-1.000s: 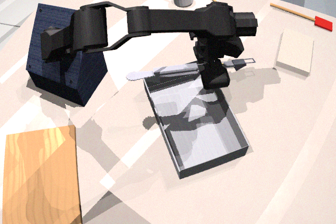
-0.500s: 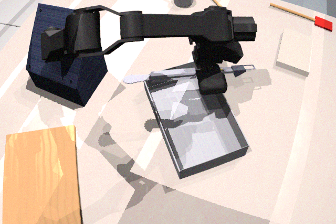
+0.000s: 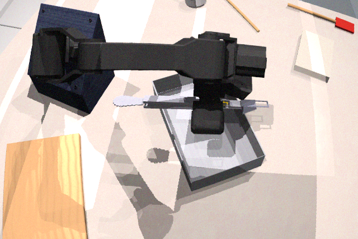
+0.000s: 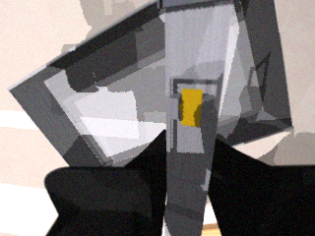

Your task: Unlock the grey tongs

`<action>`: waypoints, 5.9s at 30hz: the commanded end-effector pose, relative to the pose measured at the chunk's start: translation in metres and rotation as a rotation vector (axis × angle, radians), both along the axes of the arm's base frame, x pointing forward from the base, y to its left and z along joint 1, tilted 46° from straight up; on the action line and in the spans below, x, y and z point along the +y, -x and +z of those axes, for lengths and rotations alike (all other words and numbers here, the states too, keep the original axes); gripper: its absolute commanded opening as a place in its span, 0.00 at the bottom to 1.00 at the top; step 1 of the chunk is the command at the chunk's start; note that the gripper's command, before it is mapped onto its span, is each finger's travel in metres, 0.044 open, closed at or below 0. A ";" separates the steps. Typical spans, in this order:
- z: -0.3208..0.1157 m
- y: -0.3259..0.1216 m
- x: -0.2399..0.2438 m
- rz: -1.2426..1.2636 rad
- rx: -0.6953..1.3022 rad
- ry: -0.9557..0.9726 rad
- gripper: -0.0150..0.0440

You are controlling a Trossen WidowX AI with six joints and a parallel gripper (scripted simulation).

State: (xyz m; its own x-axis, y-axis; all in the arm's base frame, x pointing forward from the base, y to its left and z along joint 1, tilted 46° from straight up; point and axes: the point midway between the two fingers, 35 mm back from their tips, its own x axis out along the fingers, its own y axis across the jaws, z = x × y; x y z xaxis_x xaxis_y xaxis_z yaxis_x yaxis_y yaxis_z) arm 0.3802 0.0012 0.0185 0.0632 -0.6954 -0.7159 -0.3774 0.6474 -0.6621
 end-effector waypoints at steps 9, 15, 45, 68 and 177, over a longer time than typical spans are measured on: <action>0.065 0.013 -0.043 -0.082 -0.092 0.000 0.00; 0.095 0.025 -0.064 -0.128 -0.139 0.003 0.00; 0.173 0.099 -0.156 -0.331 -0.285 -0.059 0.00; 0.223 0.196 -0.217 -0.483 -0.449 -0.090 0.00; 0.282 0.308 -0.187 0.115 -1.148 0.012 0.00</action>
